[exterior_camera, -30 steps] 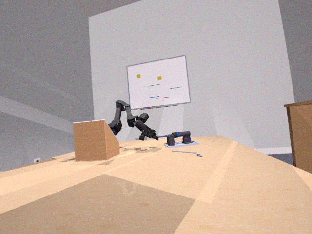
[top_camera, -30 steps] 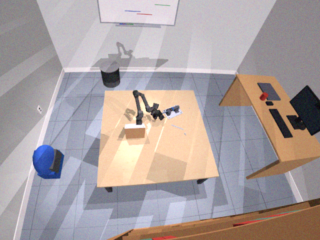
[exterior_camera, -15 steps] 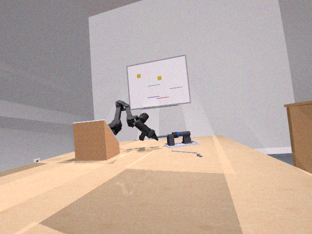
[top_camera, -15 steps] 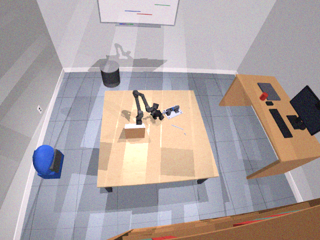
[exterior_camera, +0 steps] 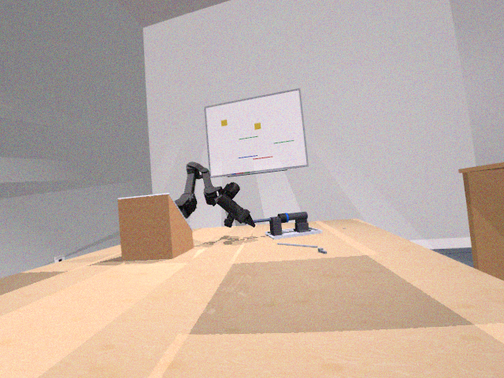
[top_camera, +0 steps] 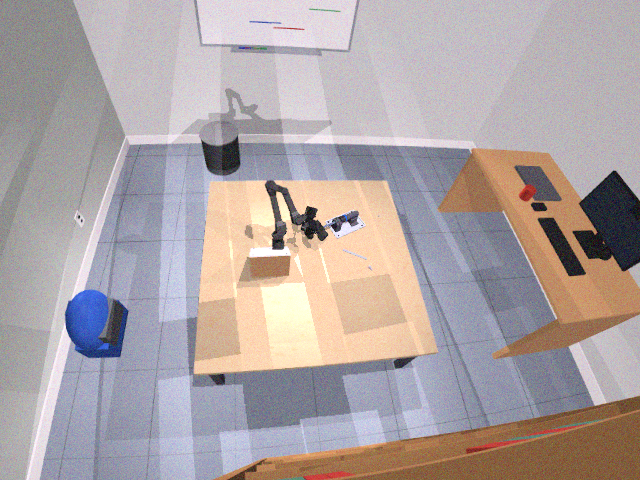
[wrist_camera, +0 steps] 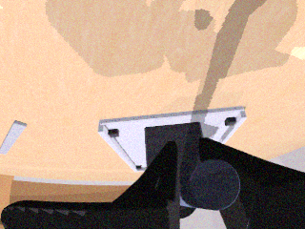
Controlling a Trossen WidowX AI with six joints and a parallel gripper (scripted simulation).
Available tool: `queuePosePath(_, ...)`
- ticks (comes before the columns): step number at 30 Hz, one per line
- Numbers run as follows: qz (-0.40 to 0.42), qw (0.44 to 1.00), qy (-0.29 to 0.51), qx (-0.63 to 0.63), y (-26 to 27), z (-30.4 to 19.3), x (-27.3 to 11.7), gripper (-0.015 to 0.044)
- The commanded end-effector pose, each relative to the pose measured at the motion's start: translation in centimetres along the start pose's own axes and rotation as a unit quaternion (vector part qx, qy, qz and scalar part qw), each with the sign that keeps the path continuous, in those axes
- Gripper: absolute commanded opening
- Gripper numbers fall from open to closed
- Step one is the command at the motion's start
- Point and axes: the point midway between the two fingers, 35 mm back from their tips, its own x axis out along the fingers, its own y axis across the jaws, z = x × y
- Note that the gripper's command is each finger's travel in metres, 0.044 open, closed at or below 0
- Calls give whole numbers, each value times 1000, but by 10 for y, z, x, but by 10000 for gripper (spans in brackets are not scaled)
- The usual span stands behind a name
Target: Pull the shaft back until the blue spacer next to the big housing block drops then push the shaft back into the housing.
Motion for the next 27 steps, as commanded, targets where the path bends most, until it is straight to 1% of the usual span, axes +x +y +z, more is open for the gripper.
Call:
queuePosePath(1,-1,1000,1,-2,0,0,-1,0)
queuePosePath(27,0,1000,0,-2,0,3,-3,0)
